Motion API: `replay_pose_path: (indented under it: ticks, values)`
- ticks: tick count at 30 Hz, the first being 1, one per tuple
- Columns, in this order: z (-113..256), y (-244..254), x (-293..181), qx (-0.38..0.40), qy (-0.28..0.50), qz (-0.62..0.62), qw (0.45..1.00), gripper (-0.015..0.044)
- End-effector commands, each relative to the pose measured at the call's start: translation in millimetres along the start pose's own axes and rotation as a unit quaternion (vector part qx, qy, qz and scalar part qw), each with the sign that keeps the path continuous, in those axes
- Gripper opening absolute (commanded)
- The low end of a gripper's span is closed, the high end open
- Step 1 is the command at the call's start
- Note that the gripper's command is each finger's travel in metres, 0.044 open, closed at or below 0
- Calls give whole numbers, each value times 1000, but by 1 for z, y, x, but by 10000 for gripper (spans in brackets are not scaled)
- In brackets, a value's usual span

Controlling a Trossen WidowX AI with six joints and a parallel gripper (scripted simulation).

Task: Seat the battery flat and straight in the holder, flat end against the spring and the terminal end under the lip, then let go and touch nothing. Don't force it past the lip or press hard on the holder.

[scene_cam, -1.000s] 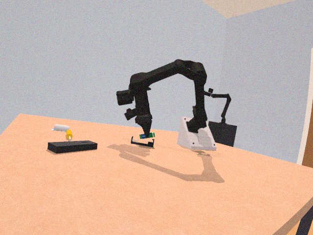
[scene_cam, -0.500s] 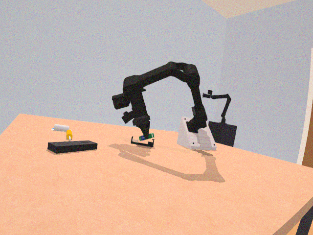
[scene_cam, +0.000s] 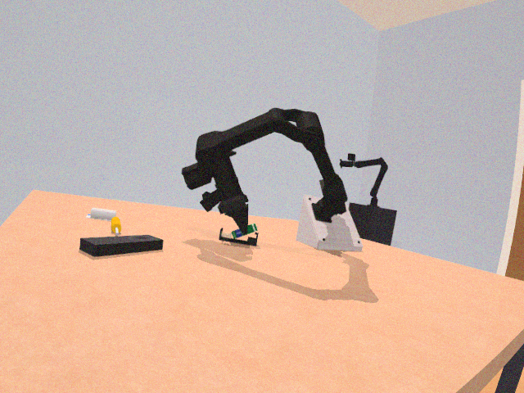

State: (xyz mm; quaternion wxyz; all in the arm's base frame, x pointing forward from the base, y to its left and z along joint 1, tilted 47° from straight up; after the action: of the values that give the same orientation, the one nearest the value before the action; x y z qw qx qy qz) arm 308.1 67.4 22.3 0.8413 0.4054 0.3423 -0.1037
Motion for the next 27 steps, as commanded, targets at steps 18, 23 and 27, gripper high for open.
replay_pose_path:
  ticks: [18, 23, 27]
  values:
    - [6, 1, 14, -3, -6, 3, 1000, 69]
    - [9, 1, 18, -3, -10, 3, 1000, 69]
    - [8, 1, 18, -3, -13, 3, 1000, 69]
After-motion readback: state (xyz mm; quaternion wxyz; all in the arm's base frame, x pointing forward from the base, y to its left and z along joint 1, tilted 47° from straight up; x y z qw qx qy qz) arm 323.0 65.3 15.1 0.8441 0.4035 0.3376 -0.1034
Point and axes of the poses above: the point midway between the two fingers, 35 mm back from their tips, its own z axis back along the fingers, its own y axis across the jaws, x = y × z, the point moved 3 cm from there along z, back along the fingers, and after that the axes turned 3 degrees about -z, right-handed, at the moved point
